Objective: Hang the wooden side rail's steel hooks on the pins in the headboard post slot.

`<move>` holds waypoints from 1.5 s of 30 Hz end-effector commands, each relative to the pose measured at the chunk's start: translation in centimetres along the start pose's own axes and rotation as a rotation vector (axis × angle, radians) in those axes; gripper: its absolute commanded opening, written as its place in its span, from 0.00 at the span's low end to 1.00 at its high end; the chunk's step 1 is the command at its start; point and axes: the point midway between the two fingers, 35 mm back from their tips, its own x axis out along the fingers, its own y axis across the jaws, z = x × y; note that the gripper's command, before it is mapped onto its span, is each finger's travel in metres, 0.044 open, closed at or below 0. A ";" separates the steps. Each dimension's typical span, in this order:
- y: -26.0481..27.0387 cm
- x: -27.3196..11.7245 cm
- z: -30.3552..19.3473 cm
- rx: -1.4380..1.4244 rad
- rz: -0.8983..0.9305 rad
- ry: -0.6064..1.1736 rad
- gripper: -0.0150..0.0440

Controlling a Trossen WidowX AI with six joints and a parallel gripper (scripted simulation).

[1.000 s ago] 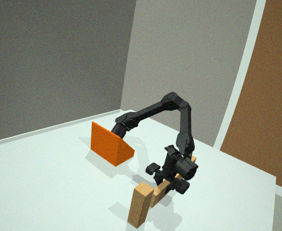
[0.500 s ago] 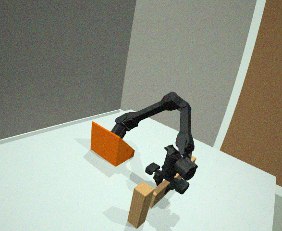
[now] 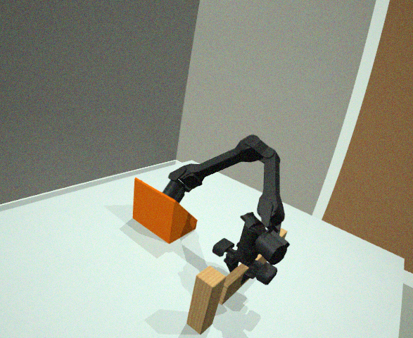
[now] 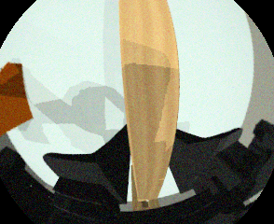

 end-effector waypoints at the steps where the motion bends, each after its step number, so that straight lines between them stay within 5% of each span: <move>1: 0.0 -0.3 -0.3 0.002 -0.006 0.005 0.25; 45: 0.0 -0.3 -0.8 0.002 -0.006 0.005 0.25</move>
